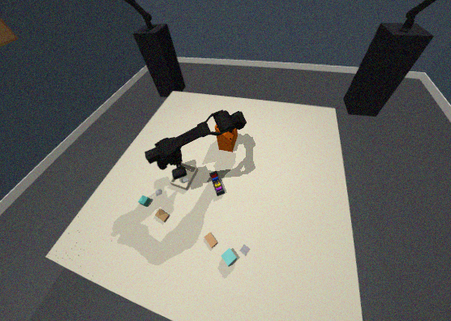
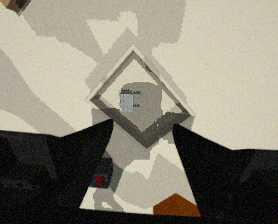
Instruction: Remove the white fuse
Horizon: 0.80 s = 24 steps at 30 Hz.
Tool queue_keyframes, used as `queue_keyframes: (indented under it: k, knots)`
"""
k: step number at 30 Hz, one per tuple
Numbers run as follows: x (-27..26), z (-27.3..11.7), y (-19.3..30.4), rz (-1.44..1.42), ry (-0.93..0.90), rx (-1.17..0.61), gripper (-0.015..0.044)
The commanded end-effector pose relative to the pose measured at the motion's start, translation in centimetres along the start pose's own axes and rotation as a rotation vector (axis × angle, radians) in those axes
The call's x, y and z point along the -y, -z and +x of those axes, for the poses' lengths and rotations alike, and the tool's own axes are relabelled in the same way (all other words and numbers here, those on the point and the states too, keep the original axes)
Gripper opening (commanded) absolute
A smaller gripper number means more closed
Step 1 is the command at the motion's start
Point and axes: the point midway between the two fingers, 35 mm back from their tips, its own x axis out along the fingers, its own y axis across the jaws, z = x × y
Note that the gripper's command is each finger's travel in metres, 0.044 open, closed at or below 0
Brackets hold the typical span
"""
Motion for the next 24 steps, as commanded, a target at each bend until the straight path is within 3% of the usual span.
queue_keyframes:
  k: [1,24]
  knots:
    - [-0.26,-1.73,-0.16,-0.011,0.000,0.014,0.0330]
    - [-0.17,-1.37,-0.10,-0.004,-0.004,0.009,0.0330]
